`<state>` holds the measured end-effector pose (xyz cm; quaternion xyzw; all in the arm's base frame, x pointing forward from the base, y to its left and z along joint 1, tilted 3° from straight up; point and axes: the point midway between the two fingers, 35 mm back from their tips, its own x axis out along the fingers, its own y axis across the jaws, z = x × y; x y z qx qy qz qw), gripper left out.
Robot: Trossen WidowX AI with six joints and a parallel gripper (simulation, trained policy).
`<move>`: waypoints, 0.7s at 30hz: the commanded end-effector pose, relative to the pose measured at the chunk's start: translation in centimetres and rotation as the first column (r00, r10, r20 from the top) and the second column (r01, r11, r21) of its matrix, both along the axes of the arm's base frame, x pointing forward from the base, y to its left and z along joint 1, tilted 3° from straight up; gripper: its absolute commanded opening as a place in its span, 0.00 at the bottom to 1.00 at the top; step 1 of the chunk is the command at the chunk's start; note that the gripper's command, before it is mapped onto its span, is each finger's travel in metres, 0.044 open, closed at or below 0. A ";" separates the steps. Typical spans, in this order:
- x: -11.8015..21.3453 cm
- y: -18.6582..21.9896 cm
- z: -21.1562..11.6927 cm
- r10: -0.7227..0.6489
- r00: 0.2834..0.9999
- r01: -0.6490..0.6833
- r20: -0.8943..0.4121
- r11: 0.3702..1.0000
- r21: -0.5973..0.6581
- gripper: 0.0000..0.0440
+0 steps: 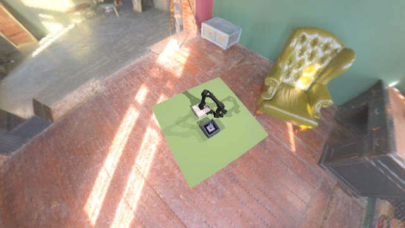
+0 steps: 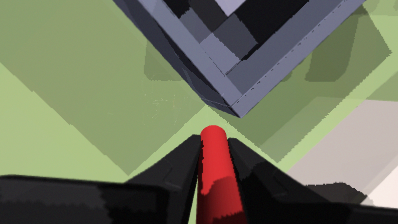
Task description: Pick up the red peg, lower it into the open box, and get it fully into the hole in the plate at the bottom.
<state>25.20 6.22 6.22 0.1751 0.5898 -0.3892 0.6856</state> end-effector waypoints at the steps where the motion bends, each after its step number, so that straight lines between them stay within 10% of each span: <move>1: 1.1 -1.2 1.2 -0.033 0.999 0.033 0.030 0.999 -0.009 0.00; 21: 6.3 -9.7 0.8 -0.136 0.987 0.136 0.081 0.991 0.008 0.00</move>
